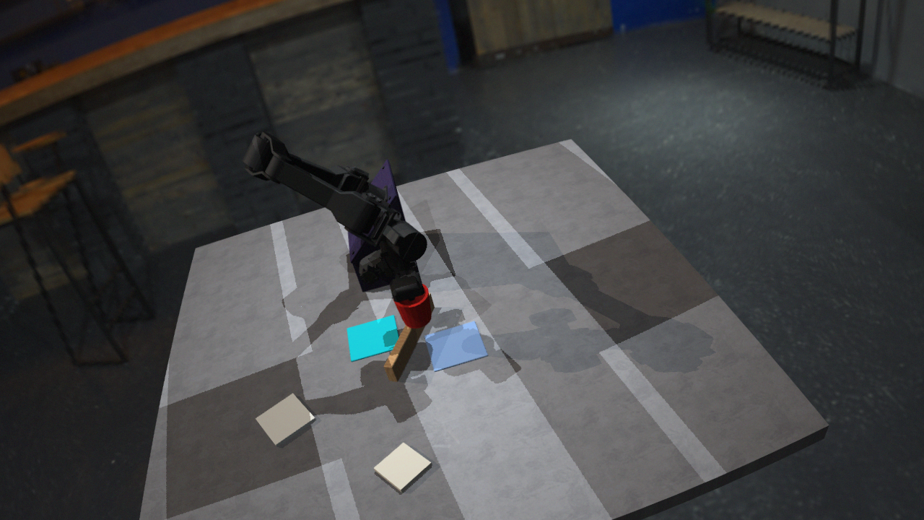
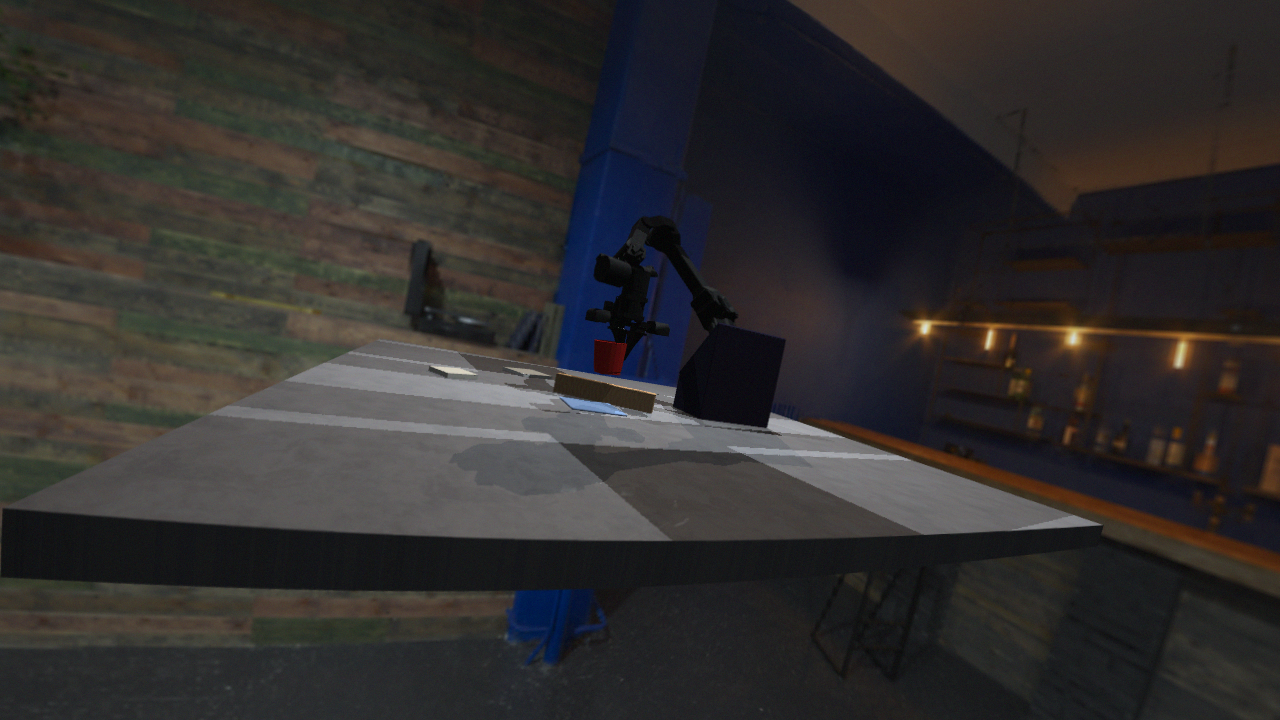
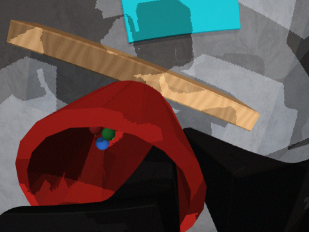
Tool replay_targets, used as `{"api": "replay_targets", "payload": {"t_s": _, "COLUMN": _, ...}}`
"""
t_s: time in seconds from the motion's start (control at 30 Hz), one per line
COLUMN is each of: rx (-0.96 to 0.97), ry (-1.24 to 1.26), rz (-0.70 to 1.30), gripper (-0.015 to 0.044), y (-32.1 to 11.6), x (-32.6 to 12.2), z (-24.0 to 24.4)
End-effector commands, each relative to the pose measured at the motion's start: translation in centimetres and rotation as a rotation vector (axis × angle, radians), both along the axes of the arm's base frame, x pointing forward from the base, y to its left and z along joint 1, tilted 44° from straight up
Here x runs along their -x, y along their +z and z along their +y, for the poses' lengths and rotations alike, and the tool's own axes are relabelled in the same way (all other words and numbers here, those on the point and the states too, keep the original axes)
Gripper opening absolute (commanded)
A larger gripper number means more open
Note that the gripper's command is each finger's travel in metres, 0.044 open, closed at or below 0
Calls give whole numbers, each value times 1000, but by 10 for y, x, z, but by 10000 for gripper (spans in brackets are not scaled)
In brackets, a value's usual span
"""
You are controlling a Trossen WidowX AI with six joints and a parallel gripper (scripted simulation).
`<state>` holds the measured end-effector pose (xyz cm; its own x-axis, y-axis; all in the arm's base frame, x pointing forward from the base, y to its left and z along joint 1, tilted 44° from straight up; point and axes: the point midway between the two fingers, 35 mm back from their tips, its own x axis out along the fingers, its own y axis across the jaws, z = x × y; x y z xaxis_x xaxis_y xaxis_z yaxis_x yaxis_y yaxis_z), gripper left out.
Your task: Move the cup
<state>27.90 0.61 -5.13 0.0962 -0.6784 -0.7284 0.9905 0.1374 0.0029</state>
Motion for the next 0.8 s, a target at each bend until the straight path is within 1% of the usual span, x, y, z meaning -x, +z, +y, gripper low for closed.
{"api": "replay_targets", "payload": {"t_s": 0.0, "rx": 6, "ry": 7, "rz": 0, "gripper": 0, "y": 6, "x": 3, "z": -6}}
{"api": "replay_targets", "payload": {"t_s": 0.77, "rx": 7, "ry": 7, "rz": 1, "gripper": 0, "y": 31, "x": 20, "z": -33}}
